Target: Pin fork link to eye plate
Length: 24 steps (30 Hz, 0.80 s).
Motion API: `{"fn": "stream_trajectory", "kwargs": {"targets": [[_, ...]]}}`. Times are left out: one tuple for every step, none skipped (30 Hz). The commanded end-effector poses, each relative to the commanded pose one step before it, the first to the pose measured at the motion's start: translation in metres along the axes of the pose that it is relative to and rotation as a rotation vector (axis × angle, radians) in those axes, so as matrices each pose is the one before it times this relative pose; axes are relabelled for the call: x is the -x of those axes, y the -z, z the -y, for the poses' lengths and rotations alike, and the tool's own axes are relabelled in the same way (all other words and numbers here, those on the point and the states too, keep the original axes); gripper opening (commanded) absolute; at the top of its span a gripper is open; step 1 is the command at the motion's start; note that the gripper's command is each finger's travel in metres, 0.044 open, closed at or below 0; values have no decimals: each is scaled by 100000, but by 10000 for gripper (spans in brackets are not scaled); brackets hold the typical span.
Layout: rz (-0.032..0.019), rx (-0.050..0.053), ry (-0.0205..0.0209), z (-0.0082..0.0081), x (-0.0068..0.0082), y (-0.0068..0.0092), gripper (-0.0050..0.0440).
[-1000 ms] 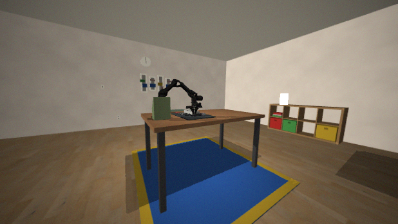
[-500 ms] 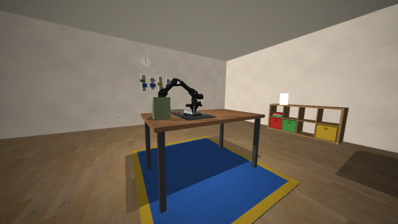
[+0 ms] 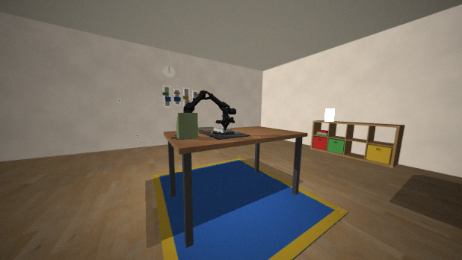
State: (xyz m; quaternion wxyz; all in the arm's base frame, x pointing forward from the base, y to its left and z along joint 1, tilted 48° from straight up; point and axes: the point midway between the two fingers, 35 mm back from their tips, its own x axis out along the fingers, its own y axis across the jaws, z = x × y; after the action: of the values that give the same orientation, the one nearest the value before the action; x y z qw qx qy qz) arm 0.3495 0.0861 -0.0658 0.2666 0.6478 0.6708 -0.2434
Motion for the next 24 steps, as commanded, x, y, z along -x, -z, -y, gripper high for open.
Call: {"fn": "stream_trajectory", "kwargs": {"targets": [[-180, 606, -184, 7, -11, -20, 0], [-158, 384, -97, -18, 17, 183, 0], [-87, 213, -54, -29, 22, 302, 0], [-37, 90, -22, -32, 22, 343, 0], [-13, 32, -8, -32, 21, 341, 0], [-5, 11, -3, -31, 20, 335, 0], [-2, 4, -1, -31, 20, 332, 0], [-1, 1, 0, -31, 20, 331, 0], [0, 0, 0, -27, 17, 282, 0], [-1, 0, 0, -12, 8, 141, 0], [0, 0, 0, 0, 0, 0, 0], [0, 0, 0, 0, 0, 0, 0], [0, 0, 0, 0, 0, 0, 0], [0, 0, 0, 0, 0, 0, 0], [0, 0, 0, 0, 0, 0, 0], [0, 0, 0, 0, 0, 0, 0], [0, 0, 0, -13, -5, -24, 0], [0, 0, 0, -16, -32, -30, 0], [0, 0, 0, -10, -43, -19, 0], [0, 0, 0, -8, -59, -15, 0], [1, 0, 0, -7, -80, -13, 0], [1, 0, 0, -6, -102, -10, 0], [1, 0, 0, -4, -124, -7, 0], [1, 0, 0, -2, -141, -4, 0]]}}
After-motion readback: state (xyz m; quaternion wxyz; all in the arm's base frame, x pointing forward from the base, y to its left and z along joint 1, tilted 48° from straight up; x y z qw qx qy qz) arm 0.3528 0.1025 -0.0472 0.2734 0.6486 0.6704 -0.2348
